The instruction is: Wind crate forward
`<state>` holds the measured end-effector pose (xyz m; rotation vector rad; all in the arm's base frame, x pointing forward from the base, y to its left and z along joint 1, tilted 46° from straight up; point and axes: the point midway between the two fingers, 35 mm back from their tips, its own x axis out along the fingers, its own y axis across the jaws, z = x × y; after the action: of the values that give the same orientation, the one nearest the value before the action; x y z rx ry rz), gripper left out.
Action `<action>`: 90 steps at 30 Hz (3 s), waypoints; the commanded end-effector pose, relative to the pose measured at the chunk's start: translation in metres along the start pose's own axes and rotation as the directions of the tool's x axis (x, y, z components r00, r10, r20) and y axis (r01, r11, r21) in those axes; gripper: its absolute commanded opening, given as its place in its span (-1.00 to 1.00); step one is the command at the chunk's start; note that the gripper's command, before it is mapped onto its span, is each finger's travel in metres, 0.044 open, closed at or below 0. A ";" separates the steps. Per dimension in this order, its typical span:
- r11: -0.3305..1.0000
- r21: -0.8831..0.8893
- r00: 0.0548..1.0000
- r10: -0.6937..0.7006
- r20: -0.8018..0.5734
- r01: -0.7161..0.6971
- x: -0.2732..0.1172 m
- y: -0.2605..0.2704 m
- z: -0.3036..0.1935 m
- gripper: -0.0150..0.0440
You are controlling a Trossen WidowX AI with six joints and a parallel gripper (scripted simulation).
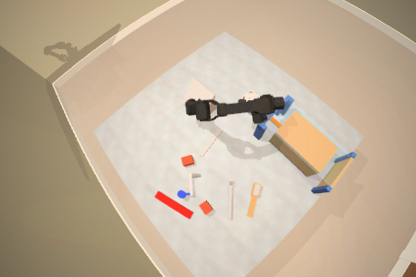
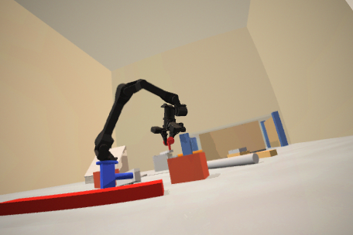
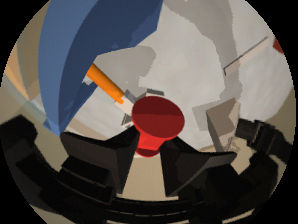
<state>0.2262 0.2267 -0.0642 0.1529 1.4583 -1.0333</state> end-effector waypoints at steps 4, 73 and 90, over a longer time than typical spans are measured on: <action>1.000 -0.002 1.000 0.028 0.003 -0.028 0.002 0.018 -0.001 -0.49; 0.999 -0.002 0.999 0.033 0.001 -0.033 0.020 0.083 -0.046 -0.49; 0.999 -0.003 0.999 0.033 0.000 -0.033 0.027 0.091 -0.063 -0.49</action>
<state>0.2412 0.2967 -0.1295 0.1585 1.4315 -1.0186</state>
